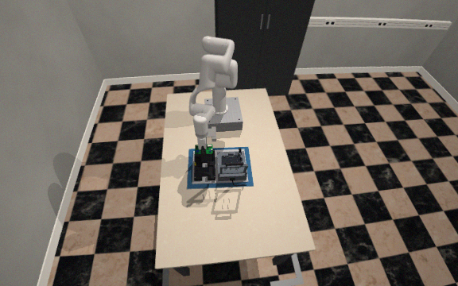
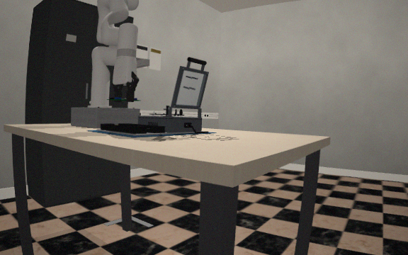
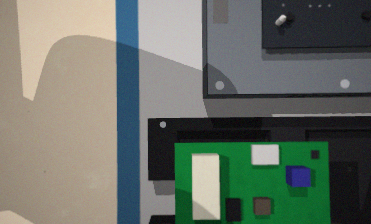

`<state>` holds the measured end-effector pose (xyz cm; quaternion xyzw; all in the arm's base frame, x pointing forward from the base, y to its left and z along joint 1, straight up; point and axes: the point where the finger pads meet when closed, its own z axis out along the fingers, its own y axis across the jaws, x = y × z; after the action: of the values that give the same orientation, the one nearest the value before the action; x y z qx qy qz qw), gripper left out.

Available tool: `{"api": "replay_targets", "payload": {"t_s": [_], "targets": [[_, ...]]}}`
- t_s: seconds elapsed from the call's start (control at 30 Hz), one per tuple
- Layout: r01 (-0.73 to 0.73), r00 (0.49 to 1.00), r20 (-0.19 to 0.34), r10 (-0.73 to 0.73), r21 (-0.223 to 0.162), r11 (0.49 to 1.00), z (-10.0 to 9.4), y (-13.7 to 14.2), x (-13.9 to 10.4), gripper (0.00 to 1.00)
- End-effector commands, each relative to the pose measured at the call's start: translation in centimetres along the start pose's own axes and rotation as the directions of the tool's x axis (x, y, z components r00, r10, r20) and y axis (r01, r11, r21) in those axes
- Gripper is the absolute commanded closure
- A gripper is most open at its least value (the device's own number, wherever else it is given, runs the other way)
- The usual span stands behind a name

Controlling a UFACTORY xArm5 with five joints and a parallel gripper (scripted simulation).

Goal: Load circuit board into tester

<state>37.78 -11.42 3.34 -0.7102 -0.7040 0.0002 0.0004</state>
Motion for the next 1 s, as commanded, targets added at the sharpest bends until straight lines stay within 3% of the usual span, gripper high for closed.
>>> {"api": "replay_targets", "payload": {"t_s": [0.0, 0.43, 0.97], "targets": [[0.0, 1.0, 0.001, 0.0, -0.003, 1.0, -0.1, 0.1, 0.0, 0.21], [0.0, 1.0, 0.001, 0.0, -0.003, 1.0, -0.1, 0.3, 0.5, 0.21], [0.0, 1.0, 0.001, 0.0, -0.003, 1.0, -0.3, 1.2, 3.0, 0.21]]}}
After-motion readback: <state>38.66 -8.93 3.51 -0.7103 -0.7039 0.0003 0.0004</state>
